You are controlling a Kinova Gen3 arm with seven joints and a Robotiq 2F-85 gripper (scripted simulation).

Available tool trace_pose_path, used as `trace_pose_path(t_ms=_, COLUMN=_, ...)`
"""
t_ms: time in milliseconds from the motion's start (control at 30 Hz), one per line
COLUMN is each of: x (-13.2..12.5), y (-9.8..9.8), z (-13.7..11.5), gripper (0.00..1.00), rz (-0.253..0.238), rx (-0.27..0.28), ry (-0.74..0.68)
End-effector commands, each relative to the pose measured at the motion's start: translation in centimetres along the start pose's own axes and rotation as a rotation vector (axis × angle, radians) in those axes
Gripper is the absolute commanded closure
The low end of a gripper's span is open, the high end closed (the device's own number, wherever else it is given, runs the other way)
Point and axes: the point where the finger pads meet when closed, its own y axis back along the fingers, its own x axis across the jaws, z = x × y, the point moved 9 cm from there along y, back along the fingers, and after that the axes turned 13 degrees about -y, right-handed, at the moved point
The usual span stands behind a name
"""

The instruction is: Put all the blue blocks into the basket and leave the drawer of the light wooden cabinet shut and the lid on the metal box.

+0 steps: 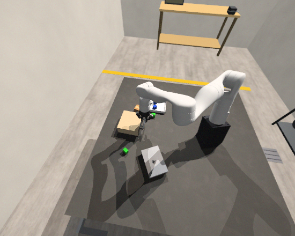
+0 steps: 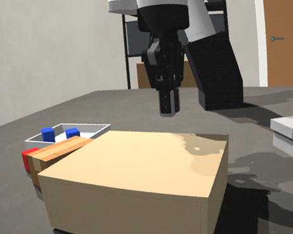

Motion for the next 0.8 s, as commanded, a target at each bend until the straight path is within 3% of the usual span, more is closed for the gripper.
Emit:
trace_pose_path(t_ms=0, x=-0.1, y=-0.6, z=0.0, gripper=0.70, rz=-0.002, rx=-0.001, ry=0.000)
trace_pose_path(t_ms=400, x=-0.1, y=-2.1, z=0.1, gripper=0.70, rz=-0.002, rx=-0.001, ry=0.000)
trace_pose_path(t_ms=767, x=-0.1, y=-2.3, z=0.1, gripper=0.70, rz=-0.002, rx=-0.001, ry=0.000)
